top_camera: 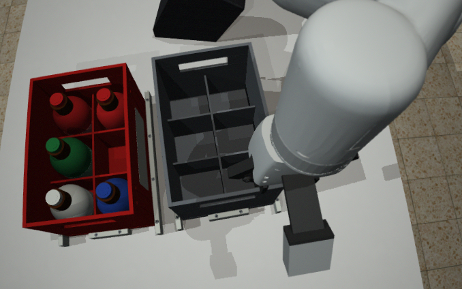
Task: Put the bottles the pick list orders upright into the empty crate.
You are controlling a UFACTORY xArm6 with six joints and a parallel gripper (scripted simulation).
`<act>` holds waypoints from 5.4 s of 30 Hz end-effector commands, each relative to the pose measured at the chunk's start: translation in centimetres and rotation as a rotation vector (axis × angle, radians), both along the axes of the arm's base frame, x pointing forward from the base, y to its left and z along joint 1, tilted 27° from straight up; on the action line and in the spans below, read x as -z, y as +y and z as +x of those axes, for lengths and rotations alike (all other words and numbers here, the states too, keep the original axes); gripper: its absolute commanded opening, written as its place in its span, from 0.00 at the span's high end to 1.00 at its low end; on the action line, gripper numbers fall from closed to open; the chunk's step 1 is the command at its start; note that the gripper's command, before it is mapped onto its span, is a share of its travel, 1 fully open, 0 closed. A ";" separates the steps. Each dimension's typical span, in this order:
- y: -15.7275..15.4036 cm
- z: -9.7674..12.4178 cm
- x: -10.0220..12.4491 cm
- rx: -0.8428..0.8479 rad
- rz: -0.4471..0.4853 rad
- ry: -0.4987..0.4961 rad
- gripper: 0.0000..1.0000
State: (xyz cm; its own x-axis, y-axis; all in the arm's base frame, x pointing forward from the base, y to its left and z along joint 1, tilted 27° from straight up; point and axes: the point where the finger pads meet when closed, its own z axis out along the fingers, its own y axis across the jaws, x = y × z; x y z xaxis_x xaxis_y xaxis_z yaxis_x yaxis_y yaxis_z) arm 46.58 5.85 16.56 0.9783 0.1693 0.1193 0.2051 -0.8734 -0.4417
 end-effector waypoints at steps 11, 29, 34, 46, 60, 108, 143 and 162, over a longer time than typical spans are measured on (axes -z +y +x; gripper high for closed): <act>-6.3 0.7 1.5 0.000 -0.001 -0.005 0.35; -14.0 1.3 3.5 0.000 -0.001 -0.005 0.35; -15.5 1.5 3.9 0.000 -0.001 -0.005 0.35; -21.3 1.9 5.4 0.000 -0.002 -0.004 0.35; -27.1 2.4 6.9 0.000 -0.002 -0.004 0.35; -30.4 2.7 7.7 0.000 -0.002 -0.004 0.35; -24.1 1.7 14.1 0.534 0.017 0.269 0.35; -23.1 1.6 15.4 0.699 0.023 0.354 0.35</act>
State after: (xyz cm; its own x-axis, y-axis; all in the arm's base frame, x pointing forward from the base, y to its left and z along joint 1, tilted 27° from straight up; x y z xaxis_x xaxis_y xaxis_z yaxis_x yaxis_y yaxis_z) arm 48.03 -17.30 1.30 0.8376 -0.4971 -0.2266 -0.5454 -0.7379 -0.3975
